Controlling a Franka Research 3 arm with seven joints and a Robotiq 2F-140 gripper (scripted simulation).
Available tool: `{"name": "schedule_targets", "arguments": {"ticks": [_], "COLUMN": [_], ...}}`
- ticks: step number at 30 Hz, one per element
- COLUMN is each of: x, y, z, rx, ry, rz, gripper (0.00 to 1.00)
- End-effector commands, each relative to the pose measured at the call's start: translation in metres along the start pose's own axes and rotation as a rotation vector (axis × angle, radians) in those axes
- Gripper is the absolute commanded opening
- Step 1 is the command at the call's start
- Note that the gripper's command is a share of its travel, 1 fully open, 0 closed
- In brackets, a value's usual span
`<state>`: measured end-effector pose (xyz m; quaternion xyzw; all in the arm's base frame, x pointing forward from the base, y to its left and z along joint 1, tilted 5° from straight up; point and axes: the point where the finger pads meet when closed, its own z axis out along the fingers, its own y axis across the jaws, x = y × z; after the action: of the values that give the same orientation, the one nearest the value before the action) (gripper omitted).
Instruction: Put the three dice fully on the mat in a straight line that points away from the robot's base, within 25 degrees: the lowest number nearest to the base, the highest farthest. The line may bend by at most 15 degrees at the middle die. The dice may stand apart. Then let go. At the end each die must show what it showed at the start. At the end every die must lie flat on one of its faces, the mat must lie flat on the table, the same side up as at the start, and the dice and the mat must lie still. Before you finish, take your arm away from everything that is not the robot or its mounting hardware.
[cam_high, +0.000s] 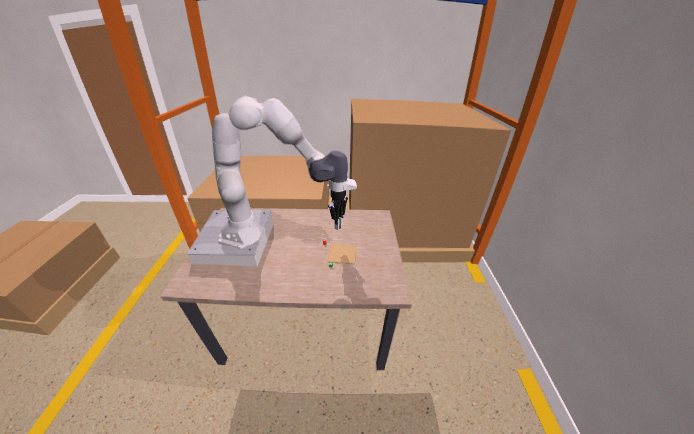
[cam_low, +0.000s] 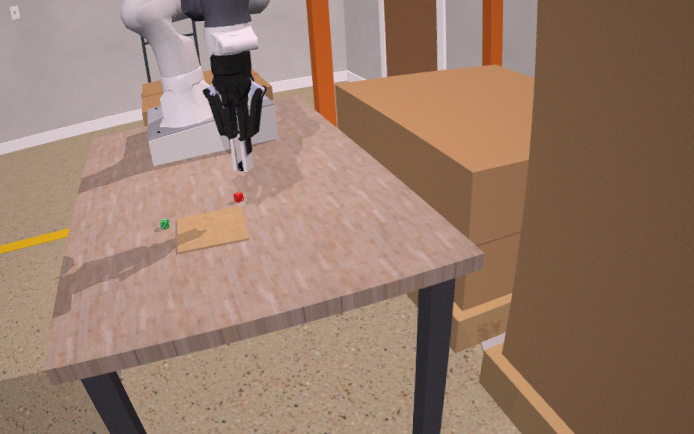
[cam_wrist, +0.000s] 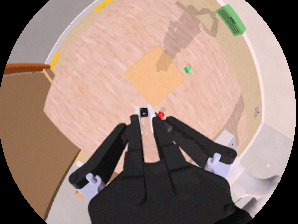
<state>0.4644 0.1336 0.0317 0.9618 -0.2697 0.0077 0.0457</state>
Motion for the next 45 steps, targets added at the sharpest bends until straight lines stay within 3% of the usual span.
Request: {"name": "schedule_targets", "arguments": {"ticks": [1, 34, 45], "x": [0.005, 0.034, 0.035], "y": [0.007, 0.077, 0.080], "z": [-0.001, -0.002, -0.002], "rx": [0.011, 0.012, 0.013], "ry": [-0.007, -0.004, -0.004], "rz": [-0.168, -0.615, -0.638], "gripper": [0.07, 0.07, 0.07]}}
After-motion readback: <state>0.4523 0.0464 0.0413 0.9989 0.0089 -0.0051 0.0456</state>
